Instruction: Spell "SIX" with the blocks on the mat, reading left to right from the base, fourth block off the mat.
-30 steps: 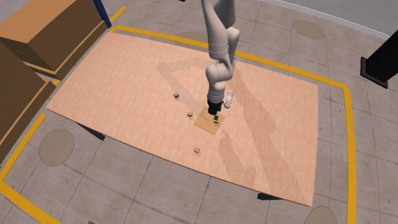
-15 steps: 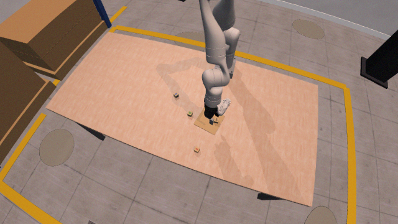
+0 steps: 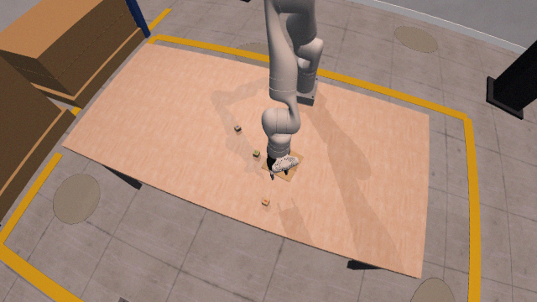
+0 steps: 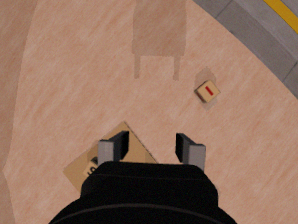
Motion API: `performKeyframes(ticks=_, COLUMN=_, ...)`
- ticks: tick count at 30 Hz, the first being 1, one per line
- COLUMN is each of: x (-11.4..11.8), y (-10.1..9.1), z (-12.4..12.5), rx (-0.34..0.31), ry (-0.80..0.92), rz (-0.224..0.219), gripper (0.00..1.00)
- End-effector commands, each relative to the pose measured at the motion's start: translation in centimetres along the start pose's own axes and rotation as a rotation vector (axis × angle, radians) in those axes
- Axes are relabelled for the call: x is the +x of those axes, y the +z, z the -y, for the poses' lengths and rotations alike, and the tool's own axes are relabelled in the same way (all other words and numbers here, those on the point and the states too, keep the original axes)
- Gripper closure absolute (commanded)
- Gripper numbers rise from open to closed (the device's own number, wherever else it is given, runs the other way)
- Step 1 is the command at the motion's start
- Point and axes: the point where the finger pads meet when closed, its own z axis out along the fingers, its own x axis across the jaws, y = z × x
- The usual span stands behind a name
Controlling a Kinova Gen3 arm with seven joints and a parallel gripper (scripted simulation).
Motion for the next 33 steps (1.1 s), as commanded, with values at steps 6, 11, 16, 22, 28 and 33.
performKeyframes(ticks=6, x=2.3, y=0.4, z=2.4, rx=0.004, ry=0.236, rz=0.002, gripper=0.00)
performKeyframes(ticks=11, x=4.4, y=0.4, z=3.8, rx=0.007, ry=0.455, rz=0.003, gripper=0.00)
performKeyframes(ticks=16, x=6.0, y=0.4, z=5.0, rx=0.011, ry=0.630, rz=0.003, gripper=0.00)
performKeyframes(ticks=22, x=6.9, y=0.3, z=5.6, rx=0.015, ry=0.732, rz=0.003, gripper=0.00)
performKeyframes(ticks=28, x=7.7, y=0.3, z=6.2, rx=0.019, ry=0.818, rz=0.004, gripper=0.00)
performKeyframes(ticks=33, x=7.8, y=0.3, z=6.4, rx=0.020, ry=0.840, rz=0.004, gripper=0.00)
